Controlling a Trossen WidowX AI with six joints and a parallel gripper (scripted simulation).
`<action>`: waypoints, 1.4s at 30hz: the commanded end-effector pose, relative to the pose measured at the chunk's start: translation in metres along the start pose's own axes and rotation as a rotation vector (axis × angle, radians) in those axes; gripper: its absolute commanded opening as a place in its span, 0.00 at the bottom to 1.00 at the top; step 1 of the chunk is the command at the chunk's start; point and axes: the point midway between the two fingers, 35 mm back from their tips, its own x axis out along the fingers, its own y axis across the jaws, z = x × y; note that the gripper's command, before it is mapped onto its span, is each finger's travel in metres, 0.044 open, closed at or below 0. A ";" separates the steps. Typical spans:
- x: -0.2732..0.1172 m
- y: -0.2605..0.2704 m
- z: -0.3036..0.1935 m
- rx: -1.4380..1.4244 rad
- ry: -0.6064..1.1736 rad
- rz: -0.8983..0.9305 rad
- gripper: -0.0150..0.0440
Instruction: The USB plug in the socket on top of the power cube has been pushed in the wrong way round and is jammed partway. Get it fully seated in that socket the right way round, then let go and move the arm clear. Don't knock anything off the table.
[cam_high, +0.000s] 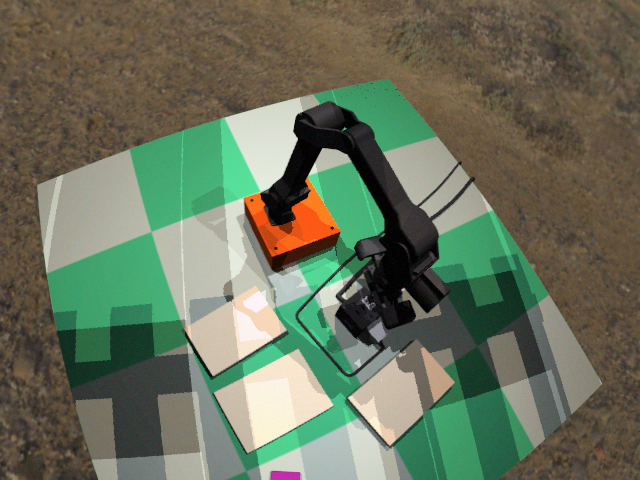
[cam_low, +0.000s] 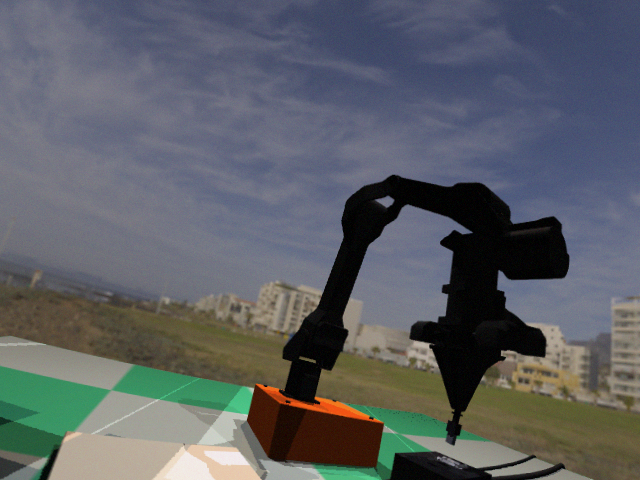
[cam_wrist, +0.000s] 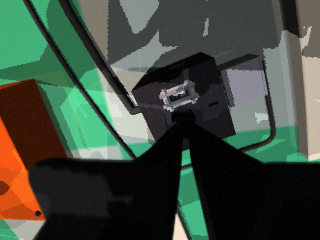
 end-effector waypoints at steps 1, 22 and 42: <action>0.000 0.000 0.000 -0.090 0.000 0.001 0.25; 0.000 0.000 0.000 -0.313 0.000 0.001 0.25; 0.002 0.000 0.001 -0.319 -0.008 0.001 0.25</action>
